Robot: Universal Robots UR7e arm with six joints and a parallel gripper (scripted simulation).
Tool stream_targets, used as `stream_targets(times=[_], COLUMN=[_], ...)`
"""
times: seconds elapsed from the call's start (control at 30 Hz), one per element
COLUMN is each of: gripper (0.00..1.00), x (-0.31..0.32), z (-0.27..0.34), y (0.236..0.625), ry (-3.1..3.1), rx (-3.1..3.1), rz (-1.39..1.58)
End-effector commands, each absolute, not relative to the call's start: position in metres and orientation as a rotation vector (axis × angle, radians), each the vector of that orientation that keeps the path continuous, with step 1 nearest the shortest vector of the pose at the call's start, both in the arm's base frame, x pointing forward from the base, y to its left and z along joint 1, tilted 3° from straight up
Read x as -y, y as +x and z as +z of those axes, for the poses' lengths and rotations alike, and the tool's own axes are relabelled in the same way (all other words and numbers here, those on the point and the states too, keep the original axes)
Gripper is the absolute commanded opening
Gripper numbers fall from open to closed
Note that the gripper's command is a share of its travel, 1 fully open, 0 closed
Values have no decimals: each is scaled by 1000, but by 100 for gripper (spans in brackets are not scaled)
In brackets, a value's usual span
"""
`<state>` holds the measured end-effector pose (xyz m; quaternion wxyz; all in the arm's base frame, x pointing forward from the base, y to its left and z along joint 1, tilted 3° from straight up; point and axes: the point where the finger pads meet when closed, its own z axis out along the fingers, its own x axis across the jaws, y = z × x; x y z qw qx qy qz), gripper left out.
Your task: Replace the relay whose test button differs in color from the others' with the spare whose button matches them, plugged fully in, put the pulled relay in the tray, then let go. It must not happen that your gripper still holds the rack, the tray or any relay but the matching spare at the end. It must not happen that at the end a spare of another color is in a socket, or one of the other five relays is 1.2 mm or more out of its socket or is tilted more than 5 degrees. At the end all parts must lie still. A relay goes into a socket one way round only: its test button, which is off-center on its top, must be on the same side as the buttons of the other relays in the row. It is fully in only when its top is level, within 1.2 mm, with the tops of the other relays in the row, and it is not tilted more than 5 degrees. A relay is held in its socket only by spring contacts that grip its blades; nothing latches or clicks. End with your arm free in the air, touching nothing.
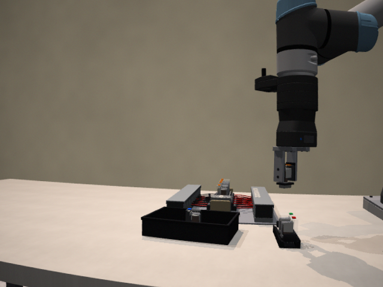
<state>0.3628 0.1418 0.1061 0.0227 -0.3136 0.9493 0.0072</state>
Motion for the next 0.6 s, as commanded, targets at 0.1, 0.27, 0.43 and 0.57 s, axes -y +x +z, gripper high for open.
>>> stream_targets(times=[0.1,0.27,0.43,0.57], gripper=[0,0,0,0], x=[-142,-142,-142,-142], z=[106,106,107,107], y=[363,363,363,363], ry=[-1028,-1028,-1289,-1353], rx=[-2919,-2919,-2812,-2781], rz=[23,23,16,14])
